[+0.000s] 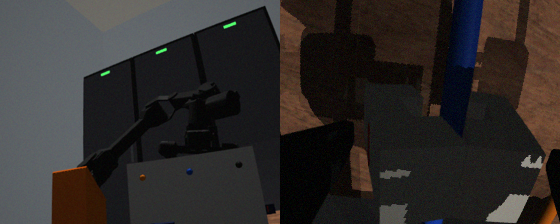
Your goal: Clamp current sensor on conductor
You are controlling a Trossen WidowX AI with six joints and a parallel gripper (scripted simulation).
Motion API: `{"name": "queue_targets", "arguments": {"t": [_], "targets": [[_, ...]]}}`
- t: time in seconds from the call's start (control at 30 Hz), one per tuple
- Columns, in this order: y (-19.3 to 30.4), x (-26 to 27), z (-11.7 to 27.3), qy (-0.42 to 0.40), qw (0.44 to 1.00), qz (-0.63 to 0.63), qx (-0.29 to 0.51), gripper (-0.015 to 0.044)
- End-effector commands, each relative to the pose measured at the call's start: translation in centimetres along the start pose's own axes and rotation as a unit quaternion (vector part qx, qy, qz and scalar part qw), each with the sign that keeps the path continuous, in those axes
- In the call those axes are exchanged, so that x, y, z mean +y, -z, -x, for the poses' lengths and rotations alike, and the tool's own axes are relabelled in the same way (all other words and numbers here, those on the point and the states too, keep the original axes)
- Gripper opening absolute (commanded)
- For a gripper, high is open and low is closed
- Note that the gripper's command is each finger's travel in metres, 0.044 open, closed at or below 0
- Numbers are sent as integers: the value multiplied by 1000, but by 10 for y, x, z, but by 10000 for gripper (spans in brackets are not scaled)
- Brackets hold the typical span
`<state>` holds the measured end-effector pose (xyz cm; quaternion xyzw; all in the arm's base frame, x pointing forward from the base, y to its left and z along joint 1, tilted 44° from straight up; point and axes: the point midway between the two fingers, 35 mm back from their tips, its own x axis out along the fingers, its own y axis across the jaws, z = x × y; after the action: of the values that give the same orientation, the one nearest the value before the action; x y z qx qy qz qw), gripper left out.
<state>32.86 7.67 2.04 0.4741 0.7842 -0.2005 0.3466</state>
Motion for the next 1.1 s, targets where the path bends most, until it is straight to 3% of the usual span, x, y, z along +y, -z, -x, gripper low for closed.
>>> {"name": "queue_targets", "arguments": {"t": [0.0,0.87,1.07], "targets": [[-1,0,-9,10,1000,2,0,440],[-1,-6,-27,69,998,2,0,440],[0,-3,-26,59,998,1,0,400]]}}
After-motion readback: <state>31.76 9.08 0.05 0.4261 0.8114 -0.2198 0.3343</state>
